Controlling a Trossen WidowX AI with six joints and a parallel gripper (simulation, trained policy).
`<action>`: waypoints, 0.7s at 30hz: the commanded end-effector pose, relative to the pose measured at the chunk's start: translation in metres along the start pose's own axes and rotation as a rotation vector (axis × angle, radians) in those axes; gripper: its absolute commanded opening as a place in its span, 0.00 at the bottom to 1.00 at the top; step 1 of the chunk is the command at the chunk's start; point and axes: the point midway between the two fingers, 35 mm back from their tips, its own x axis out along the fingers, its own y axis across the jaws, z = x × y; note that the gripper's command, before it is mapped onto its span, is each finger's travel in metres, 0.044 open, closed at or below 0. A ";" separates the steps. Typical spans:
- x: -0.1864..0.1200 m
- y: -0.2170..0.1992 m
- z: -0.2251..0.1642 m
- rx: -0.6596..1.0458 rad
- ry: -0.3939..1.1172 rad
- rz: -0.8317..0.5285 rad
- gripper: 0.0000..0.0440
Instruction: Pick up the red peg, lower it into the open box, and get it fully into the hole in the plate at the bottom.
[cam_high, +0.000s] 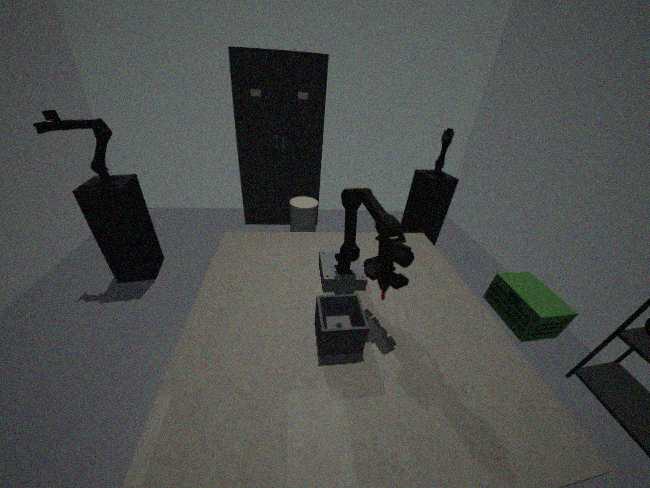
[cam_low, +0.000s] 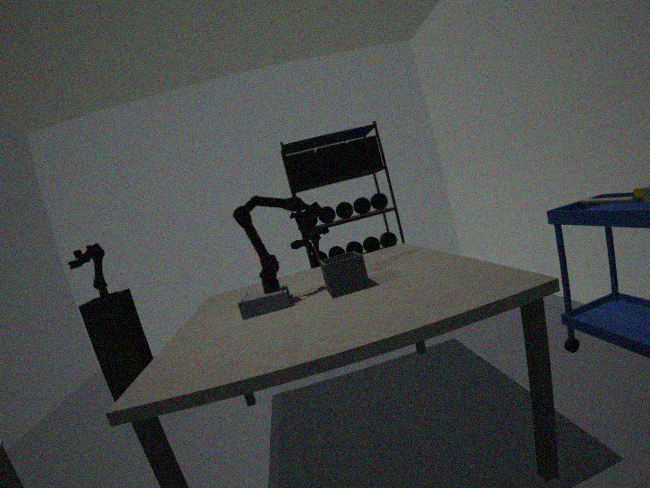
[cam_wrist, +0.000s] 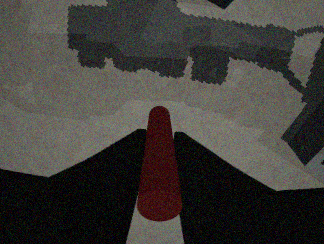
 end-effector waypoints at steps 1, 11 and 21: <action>-0.020 0.007 0.013 -0.008 -0.035 0.034 0.00; -0.047 0.013 0.050 0.004 -0.120 0.049 0.00; -0.050 0.010 0.084 0.033 -0.162 0.003 0.00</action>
